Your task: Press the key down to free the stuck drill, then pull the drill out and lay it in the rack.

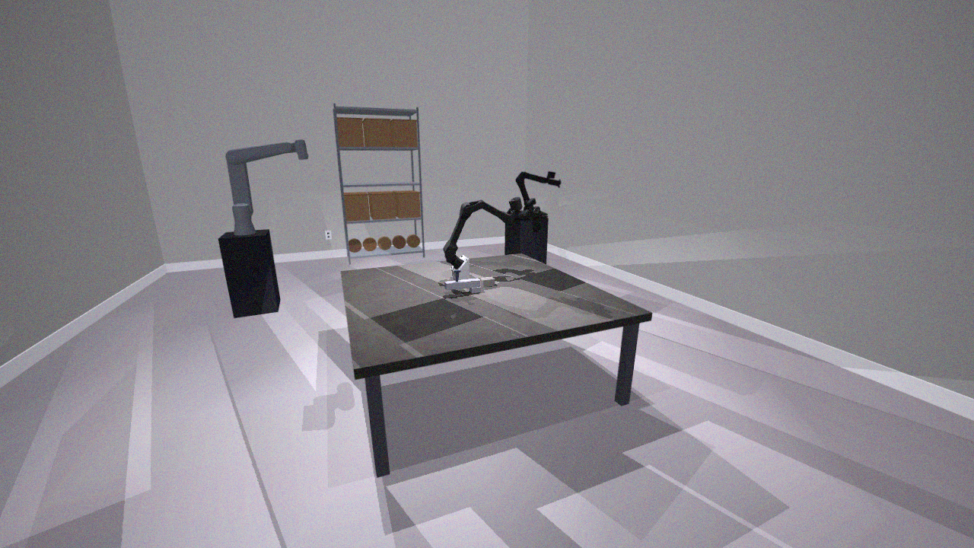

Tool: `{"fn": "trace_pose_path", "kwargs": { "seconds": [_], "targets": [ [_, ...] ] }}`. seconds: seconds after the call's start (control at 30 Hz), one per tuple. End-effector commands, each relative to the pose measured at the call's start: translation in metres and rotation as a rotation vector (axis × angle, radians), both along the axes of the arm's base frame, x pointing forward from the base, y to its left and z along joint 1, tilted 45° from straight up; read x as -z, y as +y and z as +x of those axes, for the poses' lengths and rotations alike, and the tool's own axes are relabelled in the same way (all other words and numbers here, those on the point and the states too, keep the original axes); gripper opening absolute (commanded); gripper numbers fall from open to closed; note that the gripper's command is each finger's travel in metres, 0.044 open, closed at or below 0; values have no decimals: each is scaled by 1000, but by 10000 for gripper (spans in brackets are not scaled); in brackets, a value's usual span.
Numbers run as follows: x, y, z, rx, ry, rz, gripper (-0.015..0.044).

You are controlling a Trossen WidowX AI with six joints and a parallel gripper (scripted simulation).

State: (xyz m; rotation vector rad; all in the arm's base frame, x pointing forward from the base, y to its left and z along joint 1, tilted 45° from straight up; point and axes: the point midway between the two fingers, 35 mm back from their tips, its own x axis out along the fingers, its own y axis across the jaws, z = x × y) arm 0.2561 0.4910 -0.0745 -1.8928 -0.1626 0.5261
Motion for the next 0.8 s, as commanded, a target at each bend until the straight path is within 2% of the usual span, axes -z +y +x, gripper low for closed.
{"fn": "trace_pose_path", "kwargs": {
  "seconds": [0.0,0.17,0.37,0.77],
  "targets": [
    [-16,-44,55,194,135,65,0],
    [-32,-94,92,384,243,127,0],
    [-49,-152,118,595,334,198,0],
    [-93,-288,131,1086,450,361,0]
  ]
}}
